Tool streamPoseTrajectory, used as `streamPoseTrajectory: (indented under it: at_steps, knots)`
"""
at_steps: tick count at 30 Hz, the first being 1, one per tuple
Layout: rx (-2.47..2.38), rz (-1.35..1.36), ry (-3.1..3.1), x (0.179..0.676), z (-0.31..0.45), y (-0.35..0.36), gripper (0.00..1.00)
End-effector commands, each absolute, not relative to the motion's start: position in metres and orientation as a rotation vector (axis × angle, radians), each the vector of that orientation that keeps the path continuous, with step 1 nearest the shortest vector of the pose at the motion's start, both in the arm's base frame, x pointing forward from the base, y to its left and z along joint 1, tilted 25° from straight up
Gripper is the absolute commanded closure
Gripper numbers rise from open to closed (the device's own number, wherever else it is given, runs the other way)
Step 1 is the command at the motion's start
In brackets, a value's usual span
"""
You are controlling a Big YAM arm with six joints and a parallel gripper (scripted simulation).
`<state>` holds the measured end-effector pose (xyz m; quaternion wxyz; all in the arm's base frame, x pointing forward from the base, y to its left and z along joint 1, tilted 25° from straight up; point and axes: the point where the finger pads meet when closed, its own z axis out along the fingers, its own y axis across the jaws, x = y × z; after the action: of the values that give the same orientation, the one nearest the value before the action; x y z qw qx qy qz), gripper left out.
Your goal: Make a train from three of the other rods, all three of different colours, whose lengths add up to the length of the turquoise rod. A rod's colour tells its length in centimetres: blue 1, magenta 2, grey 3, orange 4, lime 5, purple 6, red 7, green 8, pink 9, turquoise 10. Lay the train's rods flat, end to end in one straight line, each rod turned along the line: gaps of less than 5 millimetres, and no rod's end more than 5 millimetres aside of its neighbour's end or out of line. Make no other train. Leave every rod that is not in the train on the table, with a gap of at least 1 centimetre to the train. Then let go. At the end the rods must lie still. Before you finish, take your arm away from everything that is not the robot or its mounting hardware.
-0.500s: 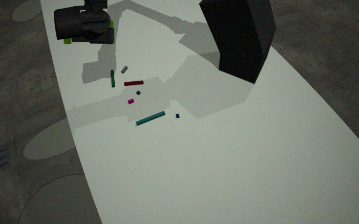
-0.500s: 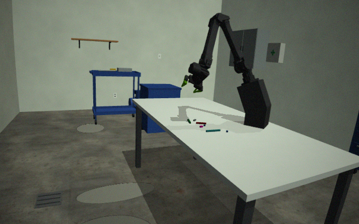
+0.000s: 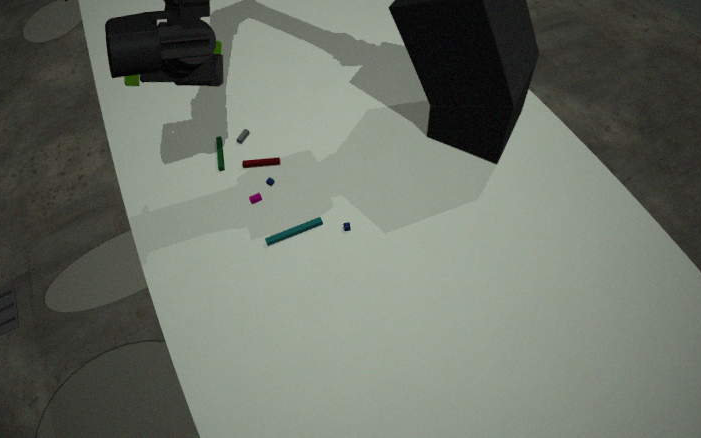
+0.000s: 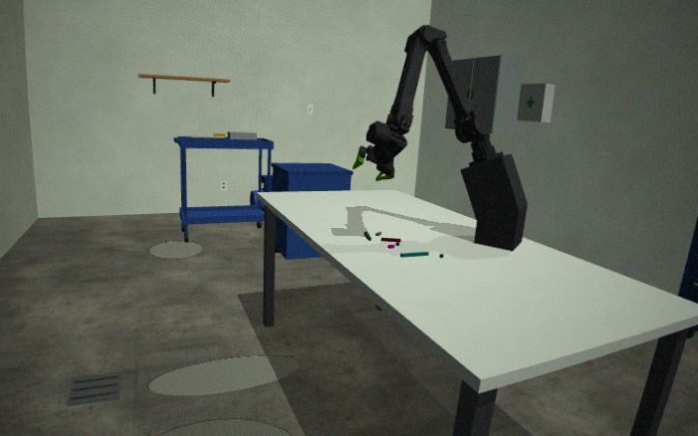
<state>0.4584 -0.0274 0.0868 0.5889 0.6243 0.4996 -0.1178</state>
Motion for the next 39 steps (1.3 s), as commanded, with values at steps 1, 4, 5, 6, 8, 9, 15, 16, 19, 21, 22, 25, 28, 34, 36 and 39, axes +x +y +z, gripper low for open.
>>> streamPoseTrajectory:
  at_steps: [1,4,5,6,8,9,15,16,19,21,22,25,28,34,36,39]
  knots:
    - [1.454,-0.266,1.159,0.46,0.09,-0.026,0.0]
    - [1.45,-0.26,1.158,0.465,0.095,-0.024,0.0]
    - [1.449,-0.27,1.17,0.465,0.092,-0.025,0.0]
    - [1.446,-0.289,1.185,0.464,0.087,-0.028,0.0]
    - [1.433,-0.326,1.237,0.462,0.079,-0.032,0.0]
    - [1.421,-0.348,1.277,0.461,0.074,-0.033,0.0]
    - [1.362,-0.428,1.442,0.459,0.055,-0.035,0.0]
    - [1.363,-0.424,1.439,0.461,0.057,-0.034,0.0]
    - [1.363,-0.424,1.439,0.461,0.057,-0.034,0.0]
    - [1.333,-0.455,1.511,0.459,0.048,-0.035,0.0]
    - [1.334,-0.454,1.51,0.46,0.049,-0.035,0.0]
    - [1.298,-0.487,1.59,0.458,0.04,-0.036,0.0]
    - [1.299,-0.483,1.585,0.46,0.041,-0.035,0.0]
    - [1.207,-0.548,1.763,0.456,0.021,-0.036,0.0]
    - [1.207,-0.548,1.763,0.456,0.021,-0.036,0.0]
    - [1.152,-0.572,1.853,0.457,0.012,-0.036,0.0]
